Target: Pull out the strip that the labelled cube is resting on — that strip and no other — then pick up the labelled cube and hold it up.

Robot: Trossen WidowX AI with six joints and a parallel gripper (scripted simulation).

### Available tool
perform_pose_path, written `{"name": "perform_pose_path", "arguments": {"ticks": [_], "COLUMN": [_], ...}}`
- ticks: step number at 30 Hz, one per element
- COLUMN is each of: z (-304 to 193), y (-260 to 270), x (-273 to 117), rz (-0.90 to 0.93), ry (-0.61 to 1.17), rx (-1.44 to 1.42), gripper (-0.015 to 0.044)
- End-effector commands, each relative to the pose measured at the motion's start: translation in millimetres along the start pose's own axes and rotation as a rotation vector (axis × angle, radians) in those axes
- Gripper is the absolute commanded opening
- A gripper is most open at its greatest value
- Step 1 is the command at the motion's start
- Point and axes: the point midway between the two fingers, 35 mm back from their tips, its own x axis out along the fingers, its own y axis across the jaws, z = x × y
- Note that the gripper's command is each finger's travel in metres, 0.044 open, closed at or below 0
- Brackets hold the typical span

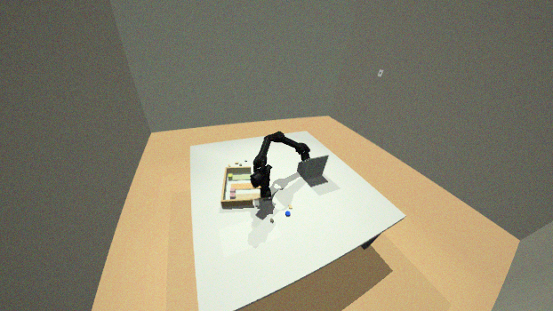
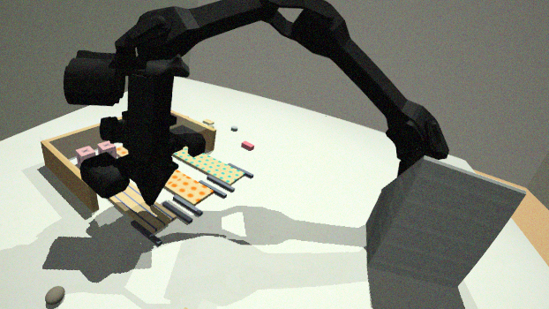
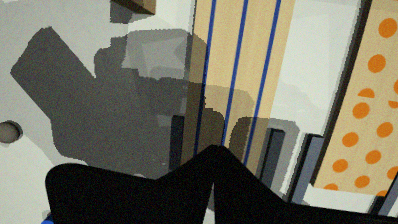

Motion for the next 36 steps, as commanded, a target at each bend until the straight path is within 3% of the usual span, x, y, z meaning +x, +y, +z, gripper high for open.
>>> {"name": "perform_pose_path", "arguments": {"ticks": [1,36], "z": [-1,-2], "y": [-1,-4], "x": [8,24], "rz": [-0.005,-0.007], "ry": [0.000,-0.001], "rx": [-0.005,-0.005], "gripper": [0.0000,0.0000]}}
